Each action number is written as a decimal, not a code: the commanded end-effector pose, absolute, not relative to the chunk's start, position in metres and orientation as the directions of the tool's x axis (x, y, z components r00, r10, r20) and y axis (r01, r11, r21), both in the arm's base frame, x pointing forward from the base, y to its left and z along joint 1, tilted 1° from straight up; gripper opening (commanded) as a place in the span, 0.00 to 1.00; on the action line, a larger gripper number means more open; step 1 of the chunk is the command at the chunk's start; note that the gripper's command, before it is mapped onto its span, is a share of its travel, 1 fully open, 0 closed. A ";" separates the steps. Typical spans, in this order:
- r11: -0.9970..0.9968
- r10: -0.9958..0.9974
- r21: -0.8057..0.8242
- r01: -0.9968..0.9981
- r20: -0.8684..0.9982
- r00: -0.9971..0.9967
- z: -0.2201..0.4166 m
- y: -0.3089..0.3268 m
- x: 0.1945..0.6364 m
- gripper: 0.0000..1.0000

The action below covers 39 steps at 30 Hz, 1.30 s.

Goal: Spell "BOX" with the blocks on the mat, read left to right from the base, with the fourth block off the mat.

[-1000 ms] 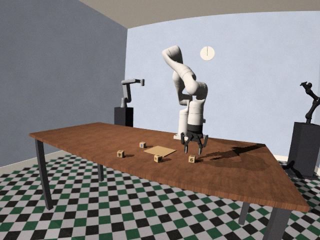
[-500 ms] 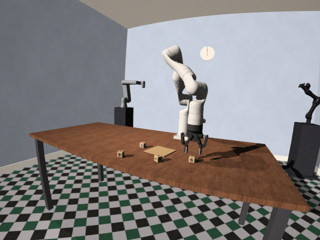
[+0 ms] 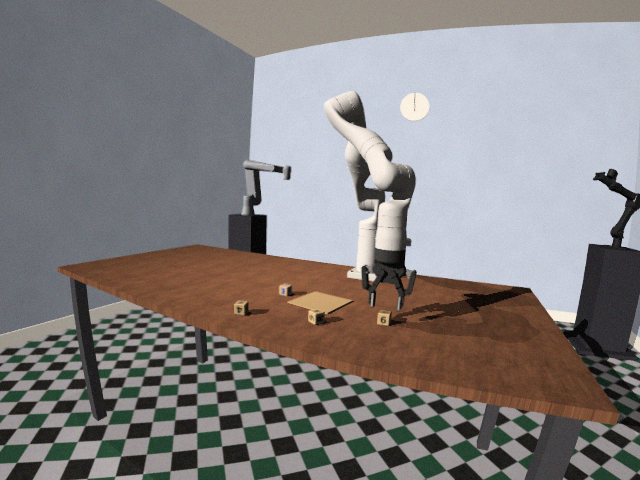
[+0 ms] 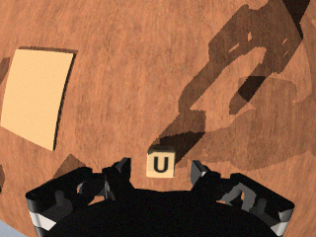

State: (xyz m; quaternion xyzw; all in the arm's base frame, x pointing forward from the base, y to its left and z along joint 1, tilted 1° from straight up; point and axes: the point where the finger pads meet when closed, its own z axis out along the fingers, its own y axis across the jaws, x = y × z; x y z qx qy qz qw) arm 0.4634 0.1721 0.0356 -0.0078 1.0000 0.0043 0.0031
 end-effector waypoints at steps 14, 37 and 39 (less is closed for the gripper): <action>1.000 -0.016 0.009 -0.016 -0.007 -1.000 0.012 0.173 0.464 0.67; 1.000 -0.016 0.009 -0.016 -0.007 -1.000 0.000 0.173 0.464 0.67; 1.000 -0.016 0.009 -0.016 -0.007 -1.000 0.000 0.173 0.464 0.67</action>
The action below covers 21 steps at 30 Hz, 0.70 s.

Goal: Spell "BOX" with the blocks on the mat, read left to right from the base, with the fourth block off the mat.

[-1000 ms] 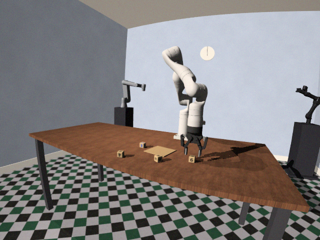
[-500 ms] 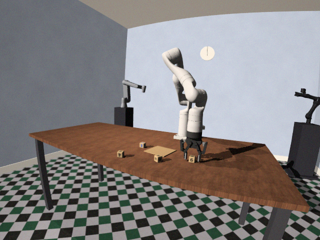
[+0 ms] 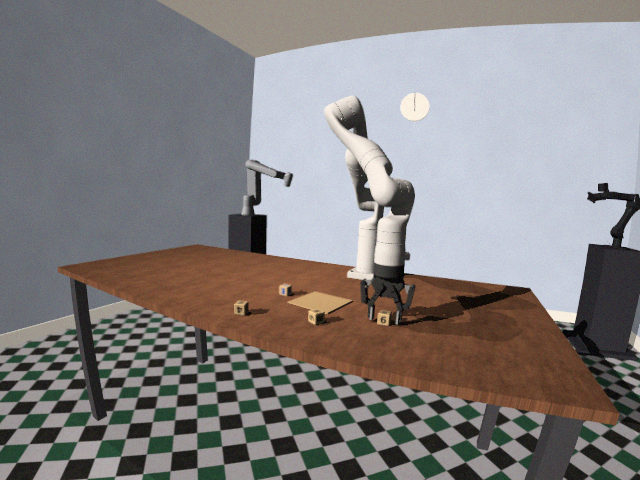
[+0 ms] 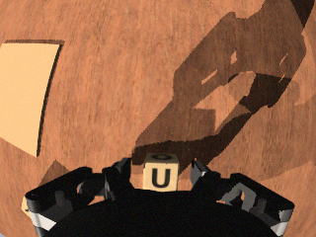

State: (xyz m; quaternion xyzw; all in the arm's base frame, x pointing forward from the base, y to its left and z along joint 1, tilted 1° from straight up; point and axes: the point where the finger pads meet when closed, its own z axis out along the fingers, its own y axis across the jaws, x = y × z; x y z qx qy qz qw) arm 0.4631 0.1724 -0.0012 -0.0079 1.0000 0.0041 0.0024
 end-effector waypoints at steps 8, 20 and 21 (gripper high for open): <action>1.000 -0.016 0.009 -0.016 -0.007 -1.000 0.000 0.173 0.464 0.46; 1.000 -0.016 0.009 -0.016 -0.007 -1.000 0.000 0.173 0.464 0.46; 1.000 -0.016 0.009 -0.016 -0.007 -1.000 0.000 0.173 0.464 0.26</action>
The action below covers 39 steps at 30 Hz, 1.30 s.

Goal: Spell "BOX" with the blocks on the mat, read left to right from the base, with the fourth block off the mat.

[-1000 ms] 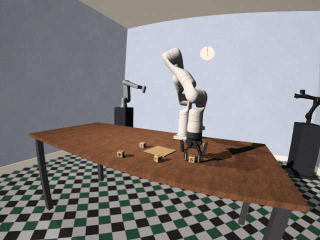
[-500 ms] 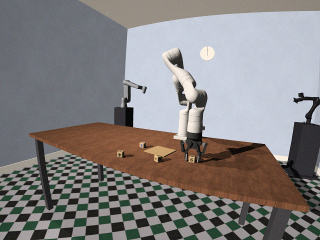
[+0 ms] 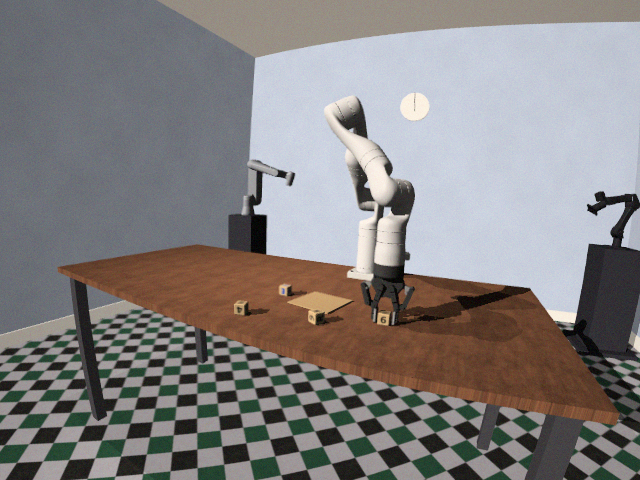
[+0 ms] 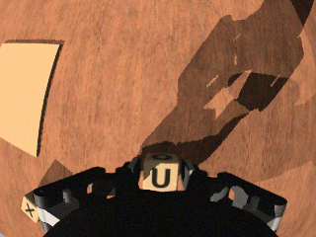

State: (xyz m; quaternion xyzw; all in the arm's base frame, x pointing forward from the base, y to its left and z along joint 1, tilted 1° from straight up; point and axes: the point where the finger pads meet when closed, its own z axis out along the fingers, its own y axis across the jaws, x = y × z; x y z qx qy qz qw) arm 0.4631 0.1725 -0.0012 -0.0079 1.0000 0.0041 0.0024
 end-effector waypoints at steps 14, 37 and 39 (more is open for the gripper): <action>1.000 -0.016 0.009 -0.016 -0.007 -1.000 0.000 0.173 0.464 0.26; 1.000 -0.016 0.009 -0.016 -0.007 -1.000 0.003 0.173 0.464 0.26; 1.000 -0.016 0.009 -0.016 -0.007 -1.000 0.011 0.173 0.464 0.26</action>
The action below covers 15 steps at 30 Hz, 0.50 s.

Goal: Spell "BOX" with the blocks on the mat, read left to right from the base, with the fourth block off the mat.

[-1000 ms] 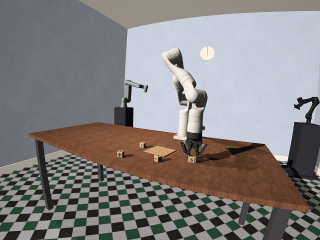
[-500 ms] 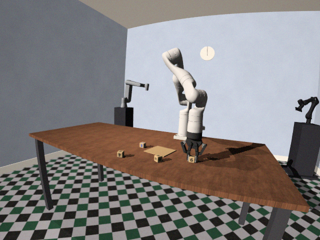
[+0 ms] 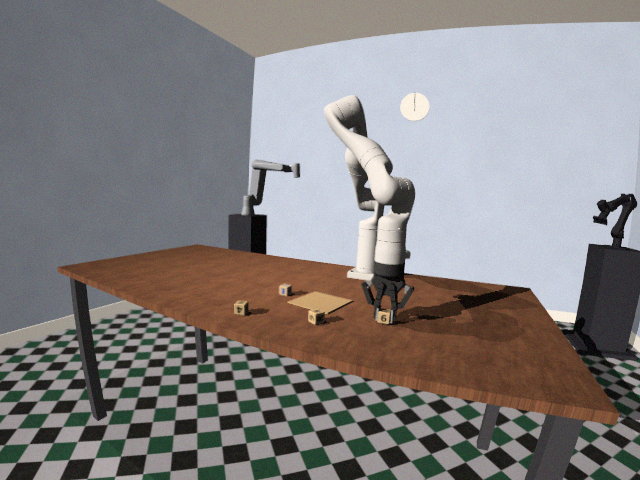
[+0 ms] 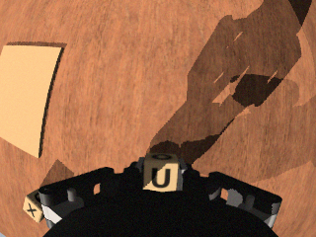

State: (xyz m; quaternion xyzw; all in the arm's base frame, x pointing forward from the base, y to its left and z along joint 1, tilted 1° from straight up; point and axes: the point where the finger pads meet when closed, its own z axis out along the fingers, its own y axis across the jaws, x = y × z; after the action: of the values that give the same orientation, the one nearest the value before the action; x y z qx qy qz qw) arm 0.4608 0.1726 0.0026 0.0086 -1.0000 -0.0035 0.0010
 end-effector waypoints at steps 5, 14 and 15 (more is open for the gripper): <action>1.000 -0.016 0.009 -0.016 -0.007 -1.000 0.043 0.172 0.463 0.26; 1.000 -0.016 0.009 -0.016 -0.007 -1.000 0.090 0.172 0.463 0.26; 1.000 -0.016 0.009 -0.016 -0.007 -1.000 0.094 0.172 0.463 0.26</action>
State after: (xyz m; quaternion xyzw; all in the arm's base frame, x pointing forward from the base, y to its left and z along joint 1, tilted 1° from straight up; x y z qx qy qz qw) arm 0.4555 0.1742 0.0776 0.0120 -0.9999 -0.0035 0.0088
